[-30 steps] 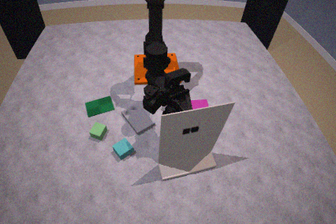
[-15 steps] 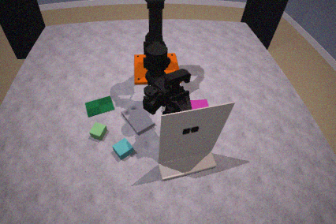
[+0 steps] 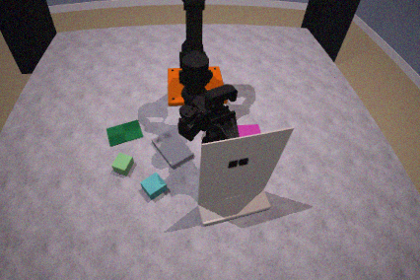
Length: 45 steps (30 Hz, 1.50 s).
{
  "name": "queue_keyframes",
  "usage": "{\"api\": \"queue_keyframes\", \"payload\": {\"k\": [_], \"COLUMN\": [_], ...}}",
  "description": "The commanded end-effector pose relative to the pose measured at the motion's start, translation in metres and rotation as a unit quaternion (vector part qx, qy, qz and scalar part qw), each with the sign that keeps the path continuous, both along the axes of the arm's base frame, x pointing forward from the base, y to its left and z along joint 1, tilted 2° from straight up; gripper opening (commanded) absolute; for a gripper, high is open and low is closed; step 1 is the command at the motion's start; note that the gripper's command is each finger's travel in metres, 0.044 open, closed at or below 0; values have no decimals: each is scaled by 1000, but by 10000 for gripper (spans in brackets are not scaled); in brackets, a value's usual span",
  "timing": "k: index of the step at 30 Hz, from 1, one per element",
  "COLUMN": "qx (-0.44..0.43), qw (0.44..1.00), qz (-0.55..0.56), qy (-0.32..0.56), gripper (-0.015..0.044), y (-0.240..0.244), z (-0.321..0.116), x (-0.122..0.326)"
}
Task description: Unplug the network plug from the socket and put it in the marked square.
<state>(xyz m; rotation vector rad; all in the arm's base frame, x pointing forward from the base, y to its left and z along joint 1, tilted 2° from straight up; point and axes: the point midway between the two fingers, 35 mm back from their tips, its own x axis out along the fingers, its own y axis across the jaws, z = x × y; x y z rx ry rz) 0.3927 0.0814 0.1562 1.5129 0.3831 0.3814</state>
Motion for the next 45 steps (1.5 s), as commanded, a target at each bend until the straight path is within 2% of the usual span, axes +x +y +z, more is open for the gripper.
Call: {"api": "queue_keyframes", "payload": {"k": [1, 45], "qx": [2, 1], "qw": [1000, 1000], "qz": [0, 0], "qy": [1, 3], "gripper": [0, 0], "y": [-1, -9], "z": [0, -1], "x": [-4, -30]}}
